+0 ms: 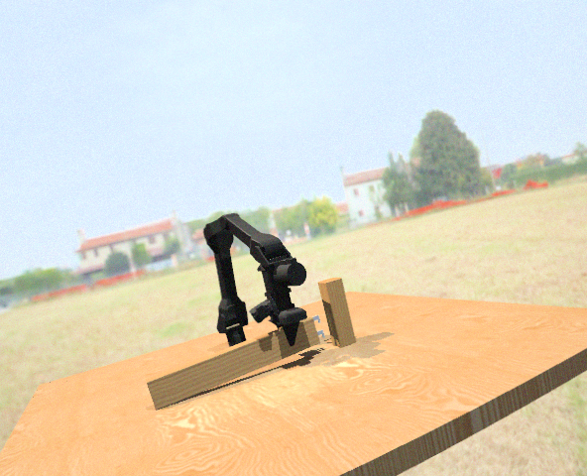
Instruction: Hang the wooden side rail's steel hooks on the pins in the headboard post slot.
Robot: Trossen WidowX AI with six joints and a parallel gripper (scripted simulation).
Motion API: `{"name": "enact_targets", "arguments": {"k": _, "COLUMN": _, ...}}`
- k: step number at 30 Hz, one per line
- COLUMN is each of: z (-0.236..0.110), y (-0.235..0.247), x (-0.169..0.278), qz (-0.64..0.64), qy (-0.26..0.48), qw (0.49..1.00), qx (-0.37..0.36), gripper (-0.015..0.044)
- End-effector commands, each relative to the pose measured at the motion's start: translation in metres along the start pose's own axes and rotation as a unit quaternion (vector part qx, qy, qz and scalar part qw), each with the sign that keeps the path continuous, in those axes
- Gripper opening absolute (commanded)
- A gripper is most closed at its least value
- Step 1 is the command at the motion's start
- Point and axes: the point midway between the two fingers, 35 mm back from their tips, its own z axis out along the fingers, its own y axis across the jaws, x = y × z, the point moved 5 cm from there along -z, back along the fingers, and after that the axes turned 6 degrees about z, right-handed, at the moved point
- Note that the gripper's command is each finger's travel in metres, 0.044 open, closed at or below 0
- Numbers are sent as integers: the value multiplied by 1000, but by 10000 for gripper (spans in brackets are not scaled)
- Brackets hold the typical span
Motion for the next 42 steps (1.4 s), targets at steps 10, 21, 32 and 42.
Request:
{"name": "enact_targets", "arguments": {"k": 10, "z": -2, "y": 1, "x": 3, "qz": 2, "qy": 2, "qw": 1000, "qx": -4, "gripper": 0}}
{"name": "enact_targets", "arguments": {"k": 21, "z": -1, "y": 2, "x": 4, "qz": 2, "qy": 2, "qw": 1000, "qx": -4, "gripper": 0}}
{"name": "enact_targets", "arguments": {"k": 32, "z": -2, "y": 1, "x": 5, "qz": 2, "qy": 2, "qw": 1000, "qx": -4, "gripper": 0}}
{"name": "enact_targets", "arguments": {"k": 42, "z": -3, "y": 0, "x": 6, "qz": 2, "qy": 2, "qw": 1000, "qx": -3, "gripper": 0}}
